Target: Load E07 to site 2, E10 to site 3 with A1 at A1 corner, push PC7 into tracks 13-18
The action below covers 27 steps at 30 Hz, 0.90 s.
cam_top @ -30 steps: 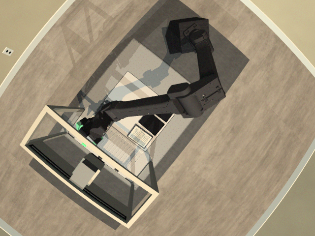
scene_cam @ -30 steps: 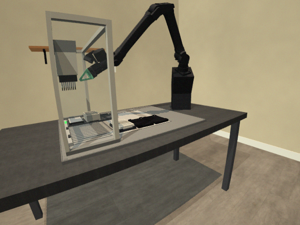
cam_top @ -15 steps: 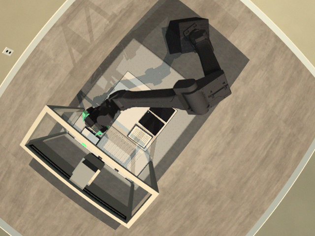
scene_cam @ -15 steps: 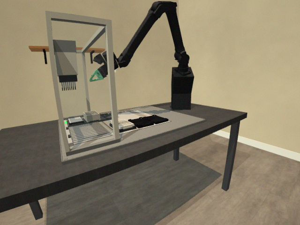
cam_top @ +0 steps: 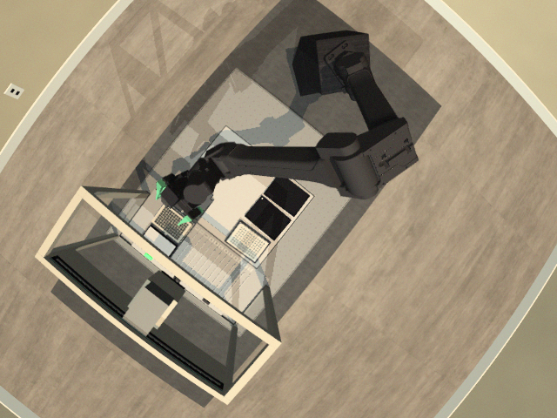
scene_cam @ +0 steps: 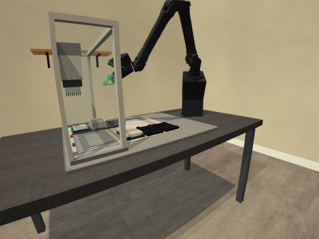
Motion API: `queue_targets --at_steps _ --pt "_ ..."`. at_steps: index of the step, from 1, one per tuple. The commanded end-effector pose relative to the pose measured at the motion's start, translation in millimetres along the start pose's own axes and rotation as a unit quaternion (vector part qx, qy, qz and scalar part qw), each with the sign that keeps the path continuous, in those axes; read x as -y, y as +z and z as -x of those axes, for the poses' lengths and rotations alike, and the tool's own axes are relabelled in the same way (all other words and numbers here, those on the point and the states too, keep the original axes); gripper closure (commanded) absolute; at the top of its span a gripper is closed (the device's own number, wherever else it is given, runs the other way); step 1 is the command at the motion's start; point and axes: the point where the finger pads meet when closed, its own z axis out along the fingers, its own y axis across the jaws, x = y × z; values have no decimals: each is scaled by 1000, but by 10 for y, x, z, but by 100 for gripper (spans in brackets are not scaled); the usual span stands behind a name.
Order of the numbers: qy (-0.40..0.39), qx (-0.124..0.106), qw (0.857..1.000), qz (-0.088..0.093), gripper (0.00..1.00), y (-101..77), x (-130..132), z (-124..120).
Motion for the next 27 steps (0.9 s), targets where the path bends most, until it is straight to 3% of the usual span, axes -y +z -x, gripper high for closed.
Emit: queue_targets --at_steps 1,3,5,17,20,27 --pt "-17 31 999 3 0 -162 -10 274" --pt "-18 26 999 12 0 -161 -114 197" --pt "-17 31 999 3 0 -261 19 207" --pt "-17 29 999 3 0 -654 131 -58" --pt "-18 26 999 9 0 -664 71 -113" --pt "-17 28 999 3 0 -918 207 -234"
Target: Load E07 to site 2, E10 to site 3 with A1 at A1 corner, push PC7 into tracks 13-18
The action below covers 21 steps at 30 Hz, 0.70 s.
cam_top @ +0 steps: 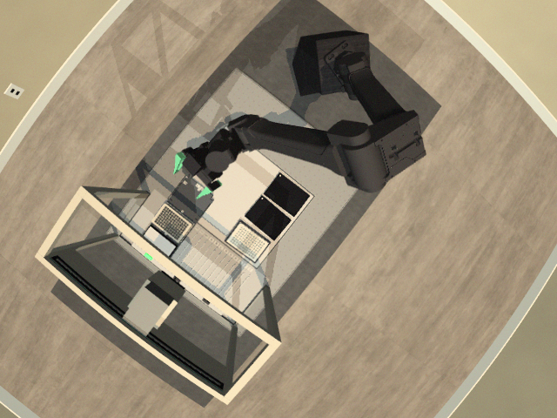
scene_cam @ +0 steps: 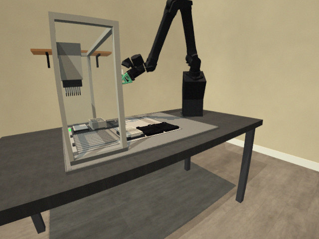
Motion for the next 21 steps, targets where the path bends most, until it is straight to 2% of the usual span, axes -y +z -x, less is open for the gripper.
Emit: queue_targets --at_steps 1,7,9,10,15,17,21 --pt "-17 27 999 -1 0 -177 30 182" --pt "-17 26 999 -1 0 -376 84 51" --pt "-17 26 999 -1 0 -376 84 51" --pt "-19 0 1000 12 0 -233 -47 0" --pt "-20 -76 997 6 0 -140 21 -99" --pt "-22 -112 993 12 0 -76 -47 -191" --pt "-23 -177 984 12 0 7 -48 -316"
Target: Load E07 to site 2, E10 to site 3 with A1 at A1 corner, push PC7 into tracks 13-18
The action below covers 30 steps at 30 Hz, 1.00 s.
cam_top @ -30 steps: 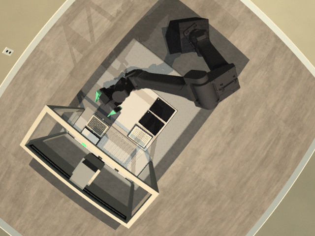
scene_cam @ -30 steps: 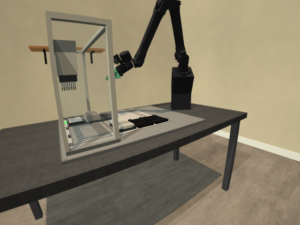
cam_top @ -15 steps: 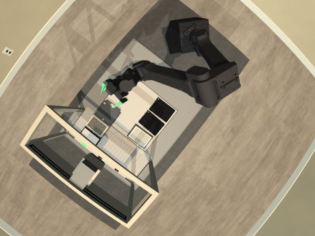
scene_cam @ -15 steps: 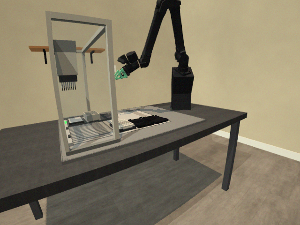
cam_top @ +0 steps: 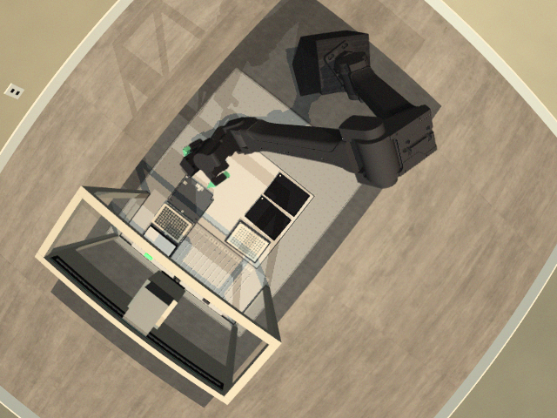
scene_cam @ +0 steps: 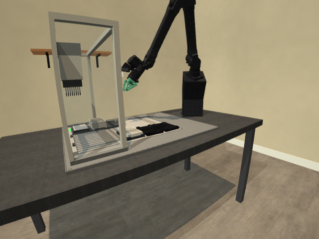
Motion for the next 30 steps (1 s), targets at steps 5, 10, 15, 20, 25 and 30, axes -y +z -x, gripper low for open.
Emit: queue_targets --at_steps 5,10,15,20,25,30 --pt "-33 -69 997 1 0 201 -19 63" --pt "-31 -149 988 -3 0 278 19 6" --pt "-28 -228 973 -10 0 258 72 36" --pt "-34 -313 949 -6 0 300 -25 -4" --pt "-25 -329 944 -13 0 249 94 43" --pt "-112 -325 939 20 0 66 -328 -194"
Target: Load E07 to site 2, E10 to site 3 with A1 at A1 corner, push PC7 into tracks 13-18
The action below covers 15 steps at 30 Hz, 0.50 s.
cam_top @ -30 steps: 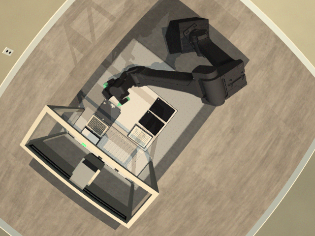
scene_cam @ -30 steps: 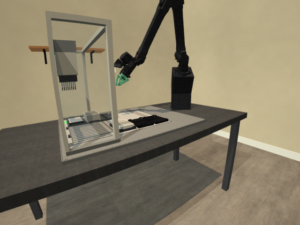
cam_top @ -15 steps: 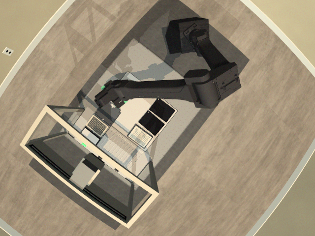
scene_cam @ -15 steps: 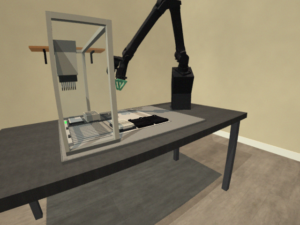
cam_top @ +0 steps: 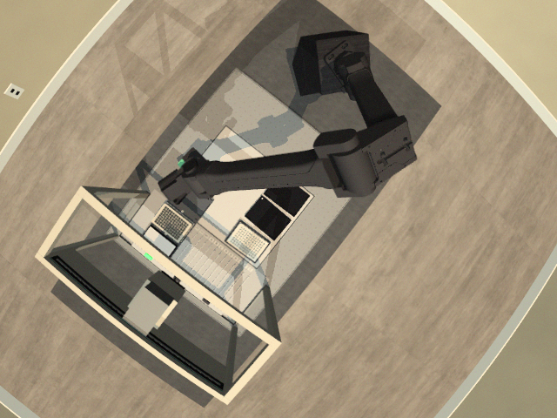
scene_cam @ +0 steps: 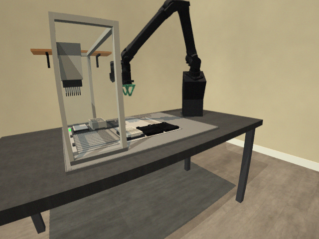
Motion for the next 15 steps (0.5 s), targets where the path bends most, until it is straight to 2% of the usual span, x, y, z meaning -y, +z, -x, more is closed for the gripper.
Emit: queue_targets --at_steps 1,7,9,10,11,15 --pt "-71 18 997 -3 0 -148 -300 -12" --pt "-59 18 998 -2 0 -137 -614 -264" --pt "-59 18 998 -2 0 -137 -614 -264" --pt "-47 24 999 -6 0 -197 -544 -296" --pt "-59 18 998 -1 0 -134 -719 -347" --pt "-58 18 998 -1 0 -129 -929 -515"
